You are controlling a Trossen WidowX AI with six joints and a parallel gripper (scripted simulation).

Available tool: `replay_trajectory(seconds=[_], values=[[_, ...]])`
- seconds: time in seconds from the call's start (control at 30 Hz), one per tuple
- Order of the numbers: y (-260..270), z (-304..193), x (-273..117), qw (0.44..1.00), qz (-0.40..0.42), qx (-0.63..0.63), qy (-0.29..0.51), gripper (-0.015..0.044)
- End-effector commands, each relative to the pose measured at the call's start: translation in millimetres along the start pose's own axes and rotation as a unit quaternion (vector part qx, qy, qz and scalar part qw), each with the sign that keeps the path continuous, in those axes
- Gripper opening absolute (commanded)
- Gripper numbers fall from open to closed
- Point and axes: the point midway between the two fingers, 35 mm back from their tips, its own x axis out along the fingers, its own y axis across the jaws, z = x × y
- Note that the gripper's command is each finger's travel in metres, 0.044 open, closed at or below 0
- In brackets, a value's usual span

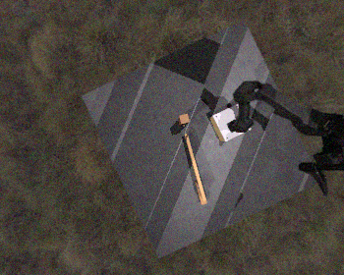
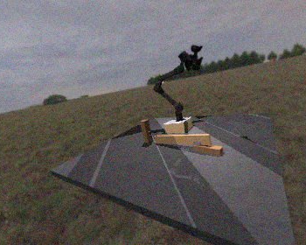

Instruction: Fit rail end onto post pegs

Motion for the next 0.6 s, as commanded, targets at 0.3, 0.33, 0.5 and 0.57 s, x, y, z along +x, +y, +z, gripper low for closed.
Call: replay_trajectory(seconds=[0.3,0.33,0.5,0.57], values=[[-92,-3,72,0.922,-0.132,-0.365,0.008,0.0440],[-100,3,76,0.920,-0.146,-0.364,0.000,0.0440],[-151,27,98,0.866,-0.225,-0.446,0.009,0.0440],[-171,35,103,0.837,-0.252,-0.486,0.026,0.0440]])
